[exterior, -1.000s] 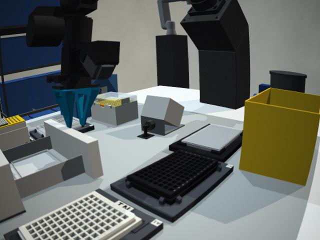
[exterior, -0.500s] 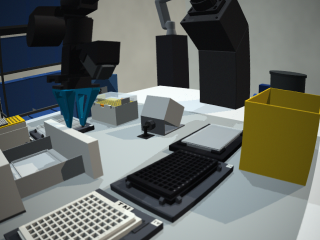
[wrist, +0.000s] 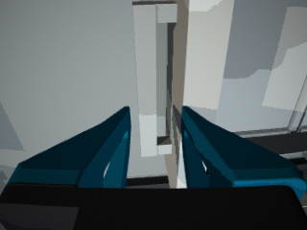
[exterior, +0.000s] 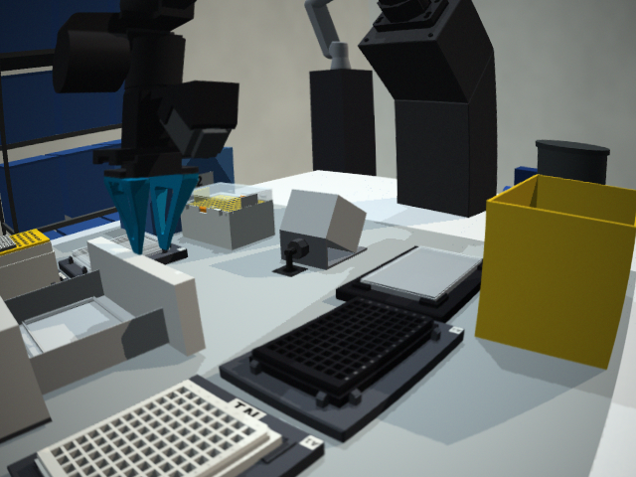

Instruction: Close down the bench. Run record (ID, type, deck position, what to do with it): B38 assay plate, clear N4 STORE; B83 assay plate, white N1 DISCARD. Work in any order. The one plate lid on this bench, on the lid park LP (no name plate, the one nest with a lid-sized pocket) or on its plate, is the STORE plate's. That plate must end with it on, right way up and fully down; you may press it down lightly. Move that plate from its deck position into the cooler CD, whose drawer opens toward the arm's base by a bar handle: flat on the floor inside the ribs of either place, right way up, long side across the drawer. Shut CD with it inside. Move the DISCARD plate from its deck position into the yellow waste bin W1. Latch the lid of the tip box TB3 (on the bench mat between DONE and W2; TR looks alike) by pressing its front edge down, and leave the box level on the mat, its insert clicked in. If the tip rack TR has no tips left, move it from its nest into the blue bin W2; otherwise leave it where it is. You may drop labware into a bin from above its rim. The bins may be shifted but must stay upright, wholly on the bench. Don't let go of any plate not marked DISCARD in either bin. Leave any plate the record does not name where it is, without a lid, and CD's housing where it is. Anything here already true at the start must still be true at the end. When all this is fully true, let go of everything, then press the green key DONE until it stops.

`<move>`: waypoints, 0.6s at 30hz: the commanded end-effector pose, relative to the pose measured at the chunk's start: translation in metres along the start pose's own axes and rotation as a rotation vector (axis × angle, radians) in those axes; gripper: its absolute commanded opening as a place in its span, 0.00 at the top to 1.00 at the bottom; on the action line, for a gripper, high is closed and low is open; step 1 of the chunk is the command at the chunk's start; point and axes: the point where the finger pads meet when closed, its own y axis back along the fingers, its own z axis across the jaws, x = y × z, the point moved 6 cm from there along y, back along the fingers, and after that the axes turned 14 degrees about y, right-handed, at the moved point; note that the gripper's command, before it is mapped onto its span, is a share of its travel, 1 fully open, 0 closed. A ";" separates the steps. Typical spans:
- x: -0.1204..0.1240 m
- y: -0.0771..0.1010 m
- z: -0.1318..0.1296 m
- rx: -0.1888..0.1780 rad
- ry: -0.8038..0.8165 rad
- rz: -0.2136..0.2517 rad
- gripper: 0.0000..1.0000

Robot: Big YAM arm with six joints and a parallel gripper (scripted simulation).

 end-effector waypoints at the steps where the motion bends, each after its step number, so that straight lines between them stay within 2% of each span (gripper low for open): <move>1: -0.006 -0.035 0.046 -0.128 0.008 -0.026 0.70; 13: -0.006 -0.035 0.046 -0.128 0.008 -0.026 0.70; 15: -0.006 -0.035 0.044 -0.109 0.007 -0.021 0.70; 17: -0.006 -0.035 0.044 -0.109 0.007 -0.021 0.70; 18: -0.007 -0.035 0.048 -0.129 0.008 -0.027 0.70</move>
